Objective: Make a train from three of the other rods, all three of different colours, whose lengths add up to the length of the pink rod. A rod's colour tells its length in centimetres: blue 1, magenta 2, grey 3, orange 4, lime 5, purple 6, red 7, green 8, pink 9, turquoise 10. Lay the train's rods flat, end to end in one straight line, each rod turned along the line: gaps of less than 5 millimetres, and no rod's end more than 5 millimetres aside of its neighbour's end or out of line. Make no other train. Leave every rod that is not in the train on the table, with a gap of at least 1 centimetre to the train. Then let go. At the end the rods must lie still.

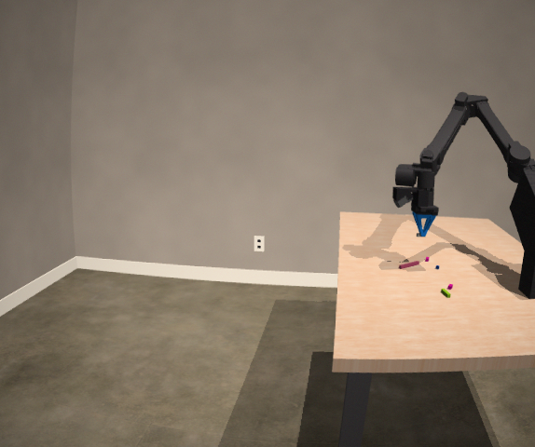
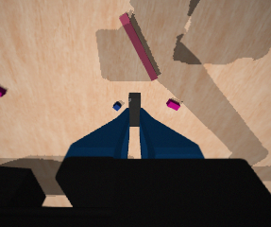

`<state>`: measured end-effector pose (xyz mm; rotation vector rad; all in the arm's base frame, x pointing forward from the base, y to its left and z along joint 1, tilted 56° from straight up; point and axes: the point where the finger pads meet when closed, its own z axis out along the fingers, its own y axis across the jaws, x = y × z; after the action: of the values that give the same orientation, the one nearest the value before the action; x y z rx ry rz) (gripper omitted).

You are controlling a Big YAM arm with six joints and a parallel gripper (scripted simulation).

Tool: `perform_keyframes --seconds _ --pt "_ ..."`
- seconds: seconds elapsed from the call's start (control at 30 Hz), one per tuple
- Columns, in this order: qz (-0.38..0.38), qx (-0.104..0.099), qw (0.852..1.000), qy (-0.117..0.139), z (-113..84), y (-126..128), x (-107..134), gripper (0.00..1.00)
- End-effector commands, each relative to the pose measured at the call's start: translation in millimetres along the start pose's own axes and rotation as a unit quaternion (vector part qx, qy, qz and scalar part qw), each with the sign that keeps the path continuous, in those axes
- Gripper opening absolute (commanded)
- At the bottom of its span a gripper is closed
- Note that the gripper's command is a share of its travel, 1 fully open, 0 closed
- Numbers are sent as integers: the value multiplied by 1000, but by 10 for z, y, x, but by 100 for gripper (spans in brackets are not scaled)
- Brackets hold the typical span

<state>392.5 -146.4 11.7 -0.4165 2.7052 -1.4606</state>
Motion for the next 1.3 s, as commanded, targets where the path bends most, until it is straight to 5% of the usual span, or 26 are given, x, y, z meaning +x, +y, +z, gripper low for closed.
perform_keyframes --seconds 0.0,0.17,0.2,0.6,0.93,1.1,1.27 --pt "-67 2 998 -10 -59 106 -12 4" --pt "-63 -1 998 2 10 63 47 4" --pt "-116 2 993 -10 -60 179 36 4" --pt "-199 -1 980 0 -9 235 192 4" --pt "-304 1 953 -4 -30 366 291 4" --pt "-377 2 926 -4 -31 448 376 4" --pt "-389 1 921 -2 -31 437 400 4"
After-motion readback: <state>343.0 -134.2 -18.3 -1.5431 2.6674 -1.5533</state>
